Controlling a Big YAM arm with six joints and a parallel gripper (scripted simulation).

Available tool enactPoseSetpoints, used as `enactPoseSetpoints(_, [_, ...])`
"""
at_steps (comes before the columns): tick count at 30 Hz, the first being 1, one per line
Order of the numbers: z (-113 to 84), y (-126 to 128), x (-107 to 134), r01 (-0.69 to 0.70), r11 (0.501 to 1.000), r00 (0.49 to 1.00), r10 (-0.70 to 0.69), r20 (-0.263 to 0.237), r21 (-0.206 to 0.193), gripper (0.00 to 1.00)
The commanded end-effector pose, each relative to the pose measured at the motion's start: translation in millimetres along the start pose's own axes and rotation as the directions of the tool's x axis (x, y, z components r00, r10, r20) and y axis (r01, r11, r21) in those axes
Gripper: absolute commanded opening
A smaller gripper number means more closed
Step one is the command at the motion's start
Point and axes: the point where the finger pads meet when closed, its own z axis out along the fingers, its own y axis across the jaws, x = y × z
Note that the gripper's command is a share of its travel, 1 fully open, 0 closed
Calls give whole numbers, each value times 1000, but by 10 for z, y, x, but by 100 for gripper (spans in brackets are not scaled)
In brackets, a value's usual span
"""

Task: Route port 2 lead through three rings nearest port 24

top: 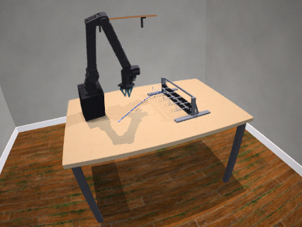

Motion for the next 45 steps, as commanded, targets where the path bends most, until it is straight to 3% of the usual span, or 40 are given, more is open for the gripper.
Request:
enactPoseSetpoints(1, [59, -49, 0, -1, 1000, 1000, 1, 3, 5, 33])
enactPoseSetpoints(16, [643, -88, -54, -5, 1000, 1000, 5, 13, 10, 33])
enactPoseSetpoints(30, [1056, -45, -21, -2, 1000, 1000, 2, 8, 5, 33])
enactPoseSetpoints(45, [1162, -50, -8, -3, 1000, 1000, 3, 9, 8, 33])
